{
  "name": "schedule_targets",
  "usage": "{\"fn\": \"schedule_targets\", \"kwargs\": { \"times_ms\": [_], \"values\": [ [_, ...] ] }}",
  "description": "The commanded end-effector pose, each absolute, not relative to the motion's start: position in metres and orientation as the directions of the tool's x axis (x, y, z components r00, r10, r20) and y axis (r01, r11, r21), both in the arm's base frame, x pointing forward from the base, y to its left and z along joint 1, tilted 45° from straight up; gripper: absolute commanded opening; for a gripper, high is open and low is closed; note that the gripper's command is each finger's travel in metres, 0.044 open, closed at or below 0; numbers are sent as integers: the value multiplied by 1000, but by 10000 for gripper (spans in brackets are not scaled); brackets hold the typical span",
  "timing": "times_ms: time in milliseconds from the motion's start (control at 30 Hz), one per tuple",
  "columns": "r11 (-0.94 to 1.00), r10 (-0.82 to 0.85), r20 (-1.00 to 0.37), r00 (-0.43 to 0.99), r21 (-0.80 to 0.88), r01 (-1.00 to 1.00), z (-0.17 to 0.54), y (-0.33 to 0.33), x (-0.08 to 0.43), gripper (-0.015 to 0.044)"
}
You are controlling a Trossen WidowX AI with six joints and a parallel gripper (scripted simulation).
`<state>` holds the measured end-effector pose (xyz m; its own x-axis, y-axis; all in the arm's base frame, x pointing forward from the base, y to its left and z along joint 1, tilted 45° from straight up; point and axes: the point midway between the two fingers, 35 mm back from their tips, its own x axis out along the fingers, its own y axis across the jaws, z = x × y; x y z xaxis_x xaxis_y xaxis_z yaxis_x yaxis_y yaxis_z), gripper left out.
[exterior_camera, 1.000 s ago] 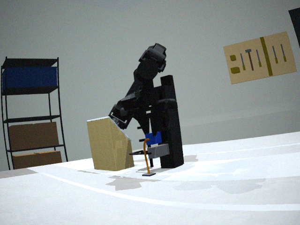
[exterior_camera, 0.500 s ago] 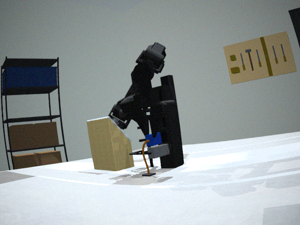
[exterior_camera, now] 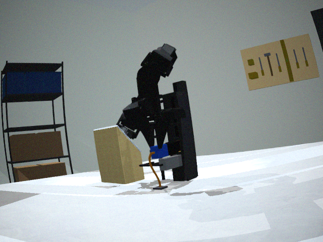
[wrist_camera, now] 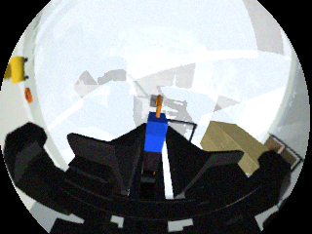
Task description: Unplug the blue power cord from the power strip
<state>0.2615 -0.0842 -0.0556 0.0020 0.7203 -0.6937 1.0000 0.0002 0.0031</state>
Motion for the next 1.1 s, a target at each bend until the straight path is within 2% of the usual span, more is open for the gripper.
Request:
{"fn": "schedule_targets", "kwargs": {
  "times_ms": [0,167,567,700,1067],
  "values": [
    [-28,693,-720,24,5,1000,-68,-112,260,0],
    [-29,697,-717,24,5,1000,-62,-94,261,131],
    [-29,695,-719,24,5,1000,-72,-111,262,440],
    [-29,693,-720,24,6,1000,-93,-144,260,440],
    [-29,693,-720,24,6,1000,-94,-146,260,440]
  ]
}}
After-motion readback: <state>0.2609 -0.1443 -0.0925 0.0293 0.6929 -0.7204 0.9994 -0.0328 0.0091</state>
